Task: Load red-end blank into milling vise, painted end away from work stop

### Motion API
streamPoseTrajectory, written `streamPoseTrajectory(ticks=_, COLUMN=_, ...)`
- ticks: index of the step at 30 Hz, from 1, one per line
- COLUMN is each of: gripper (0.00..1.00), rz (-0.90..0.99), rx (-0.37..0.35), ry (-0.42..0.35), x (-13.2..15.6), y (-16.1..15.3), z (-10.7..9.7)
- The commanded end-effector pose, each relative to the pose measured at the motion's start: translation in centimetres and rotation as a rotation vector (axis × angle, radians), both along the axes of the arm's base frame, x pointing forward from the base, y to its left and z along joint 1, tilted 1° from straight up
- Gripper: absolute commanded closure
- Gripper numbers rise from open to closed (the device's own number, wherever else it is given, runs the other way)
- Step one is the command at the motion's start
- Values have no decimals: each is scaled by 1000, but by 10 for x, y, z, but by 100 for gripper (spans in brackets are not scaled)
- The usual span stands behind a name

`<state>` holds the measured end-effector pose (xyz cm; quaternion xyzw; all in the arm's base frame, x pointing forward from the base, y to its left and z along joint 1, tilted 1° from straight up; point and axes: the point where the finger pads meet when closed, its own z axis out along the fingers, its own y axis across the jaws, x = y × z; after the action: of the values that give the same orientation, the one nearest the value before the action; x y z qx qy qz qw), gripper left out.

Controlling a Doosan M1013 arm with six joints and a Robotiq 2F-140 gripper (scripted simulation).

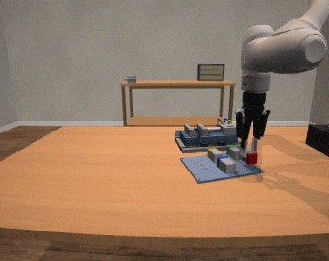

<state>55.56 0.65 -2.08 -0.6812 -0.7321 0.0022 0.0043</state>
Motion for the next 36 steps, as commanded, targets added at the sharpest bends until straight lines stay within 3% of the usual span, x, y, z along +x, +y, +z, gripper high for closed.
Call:
streamPoseTrajectory(ticks=1, gripper=100, rz=0, rx=0, ry=0, x=0, y=0, z=7)
streamPoseTrajectory(ticks=36, gripper=100, rz=0, rx=0, ry=0, x=1, y=0, z=64)
